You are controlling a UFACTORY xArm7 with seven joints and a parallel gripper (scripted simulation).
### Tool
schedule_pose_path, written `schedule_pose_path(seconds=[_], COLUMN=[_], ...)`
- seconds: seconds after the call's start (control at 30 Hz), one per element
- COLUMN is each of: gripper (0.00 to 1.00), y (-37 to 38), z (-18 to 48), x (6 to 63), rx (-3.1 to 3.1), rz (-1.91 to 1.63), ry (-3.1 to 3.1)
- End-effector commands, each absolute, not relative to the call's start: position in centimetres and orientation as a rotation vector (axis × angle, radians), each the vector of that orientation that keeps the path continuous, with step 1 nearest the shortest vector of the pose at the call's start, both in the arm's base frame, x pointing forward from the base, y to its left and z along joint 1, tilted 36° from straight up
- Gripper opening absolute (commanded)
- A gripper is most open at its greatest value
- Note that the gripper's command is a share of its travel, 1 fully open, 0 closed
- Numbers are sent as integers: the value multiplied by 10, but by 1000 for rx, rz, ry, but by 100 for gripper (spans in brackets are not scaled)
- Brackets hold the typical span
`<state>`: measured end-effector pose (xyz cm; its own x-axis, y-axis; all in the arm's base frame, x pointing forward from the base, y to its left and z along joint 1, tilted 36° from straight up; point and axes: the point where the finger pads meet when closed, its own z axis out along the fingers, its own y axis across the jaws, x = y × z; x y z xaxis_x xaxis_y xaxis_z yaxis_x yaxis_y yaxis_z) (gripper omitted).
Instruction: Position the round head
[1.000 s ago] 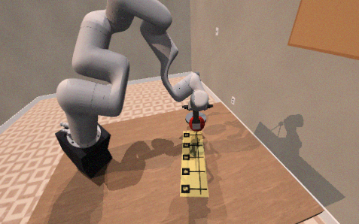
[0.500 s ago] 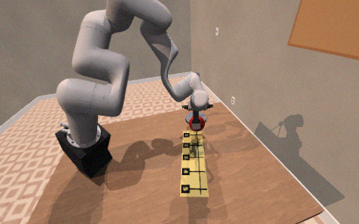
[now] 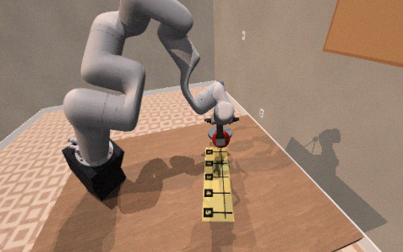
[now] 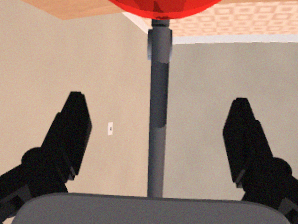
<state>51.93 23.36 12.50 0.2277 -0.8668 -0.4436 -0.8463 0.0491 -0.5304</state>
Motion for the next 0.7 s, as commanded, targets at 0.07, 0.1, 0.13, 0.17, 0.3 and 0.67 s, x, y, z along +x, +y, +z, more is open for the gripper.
schedule_pose_path(seconds=[0.07, 0.1, 0.13, 0.17, 0.3, 0.67], gripper=[100, 100, 100, 100, 100, 100], y=[235, 235, 235, 235, 235, 219], z=[126, 126, 126, 126, 126, 148], x=[520, 520, 520, 520, 520, 505], rx=[-1767, -1767, -1767, -1767, -1767, -1767], rz=[-36, -36, -36, -36, -36, -36], ry=[1589, 1589, 1589, 1589, 1589, 1589])
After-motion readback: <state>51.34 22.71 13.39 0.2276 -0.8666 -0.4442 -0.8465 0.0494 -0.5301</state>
